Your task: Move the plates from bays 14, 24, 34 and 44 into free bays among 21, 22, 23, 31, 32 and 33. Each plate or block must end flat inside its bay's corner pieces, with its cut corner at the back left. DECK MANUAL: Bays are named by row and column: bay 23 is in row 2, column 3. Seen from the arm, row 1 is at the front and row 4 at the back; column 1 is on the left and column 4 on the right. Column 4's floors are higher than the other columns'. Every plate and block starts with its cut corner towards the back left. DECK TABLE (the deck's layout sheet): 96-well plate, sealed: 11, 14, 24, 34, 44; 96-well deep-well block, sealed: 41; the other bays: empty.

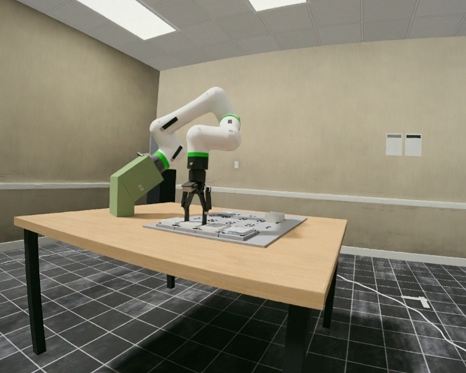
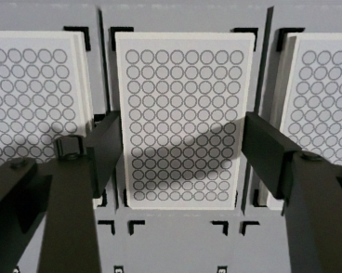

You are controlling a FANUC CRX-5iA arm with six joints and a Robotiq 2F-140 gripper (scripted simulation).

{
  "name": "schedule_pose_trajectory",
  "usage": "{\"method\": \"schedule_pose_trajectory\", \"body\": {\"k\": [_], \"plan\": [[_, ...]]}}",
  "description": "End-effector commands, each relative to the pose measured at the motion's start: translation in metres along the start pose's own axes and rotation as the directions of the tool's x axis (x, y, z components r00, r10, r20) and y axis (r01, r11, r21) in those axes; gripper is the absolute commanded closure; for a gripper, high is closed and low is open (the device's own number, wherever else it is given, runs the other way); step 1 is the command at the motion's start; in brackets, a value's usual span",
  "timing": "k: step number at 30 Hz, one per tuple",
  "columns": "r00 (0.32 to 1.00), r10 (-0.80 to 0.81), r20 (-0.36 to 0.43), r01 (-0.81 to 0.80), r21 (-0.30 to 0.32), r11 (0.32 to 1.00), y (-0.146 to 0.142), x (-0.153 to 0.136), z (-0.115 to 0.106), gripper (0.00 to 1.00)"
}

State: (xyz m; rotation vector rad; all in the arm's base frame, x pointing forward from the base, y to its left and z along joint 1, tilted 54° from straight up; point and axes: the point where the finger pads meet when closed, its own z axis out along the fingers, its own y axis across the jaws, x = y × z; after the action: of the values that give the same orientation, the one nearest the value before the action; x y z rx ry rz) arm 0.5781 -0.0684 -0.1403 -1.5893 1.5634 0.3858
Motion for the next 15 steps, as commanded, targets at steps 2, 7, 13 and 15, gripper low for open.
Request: {"method": "schedule_pose_trajectory", "body": {"k": [2,7,13,15], "plan": [[1.0,0.0,-0.001,0.0,0.001,1.0,-0.0005,0.0006,-0.0012,0.4],[1.0,0.0,-0.001,0.0,0.001,1.0,-0.0005,0.0006,-0.0012,0.4],[1.0,0.0,-0.001,0.0,0.001,1.0,-0.0005,0.0006,-0.0012,0.4],[1.0,0.0,-0.001,0.0,0.001,1.0,-0.0005,0.0006,-0.0012,0.4]]}}
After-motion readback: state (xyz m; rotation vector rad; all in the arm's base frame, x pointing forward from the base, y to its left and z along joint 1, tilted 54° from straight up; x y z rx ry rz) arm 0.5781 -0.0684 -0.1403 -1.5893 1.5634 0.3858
